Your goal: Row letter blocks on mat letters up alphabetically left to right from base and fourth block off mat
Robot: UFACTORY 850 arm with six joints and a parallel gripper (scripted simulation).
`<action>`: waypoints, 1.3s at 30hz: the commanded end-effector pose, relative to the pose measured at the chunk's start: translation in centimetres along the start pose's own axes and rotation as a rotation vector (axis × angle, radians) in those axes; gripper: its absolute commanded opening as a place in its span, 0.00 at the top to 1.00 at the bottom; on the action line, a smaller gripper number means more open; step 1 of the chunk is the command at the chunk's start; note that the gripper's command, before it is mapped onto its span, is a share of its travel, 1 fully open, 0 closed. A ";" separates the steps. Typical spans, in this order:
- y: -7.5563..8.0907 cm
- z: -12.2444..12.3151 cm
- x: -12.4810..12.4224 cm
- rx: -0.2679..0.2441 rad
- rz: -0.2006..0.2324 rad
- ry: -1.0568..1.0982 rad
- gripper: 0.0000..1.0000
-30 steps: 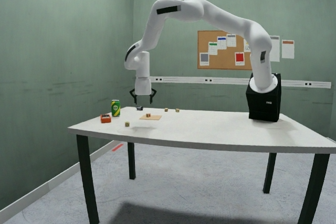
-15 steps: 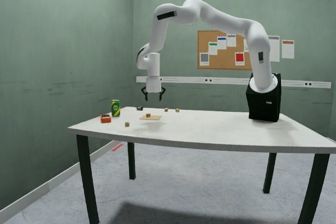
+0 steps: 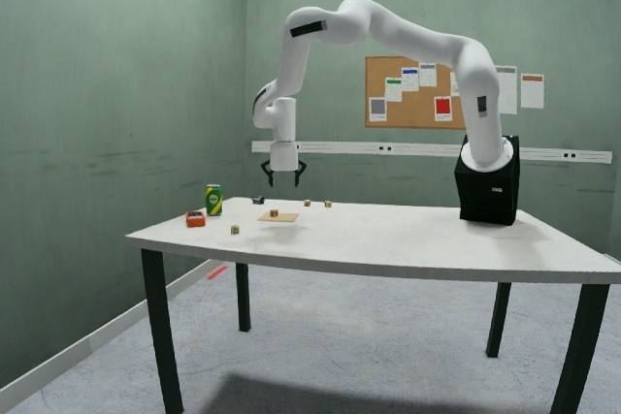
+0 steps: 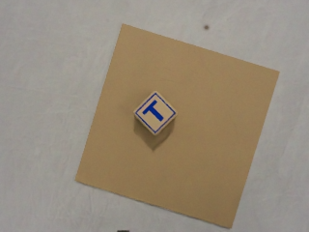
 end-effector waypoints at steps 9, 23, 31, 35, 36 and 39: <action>0.1 -0.1 -0.1 0.001 -0.001 0.000 0.00; 0.1 -0.1 -0.1 0.001 -0.001 0.000 0.00; 0.1 -0.5 0.6 0.002 0.000 0.001 0.00; -0.1 -3.8 5.9 0.004 0.007 0.002 0.00; -0.1 -4.3 6.8 0.004 0.008 0.002 0.00; -0.2 -5.6 9.3 0.005 0.010 0.002 0.00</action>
Point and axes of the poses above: the point where the finger pads meet when closed, its own y axis back along the fingers, its own x axis across the jaws, z = x × y, the point moved 3 cm from there along y, back along the fingers, and after that the axes turned 13 degrees about y, right-handed, at the moved point
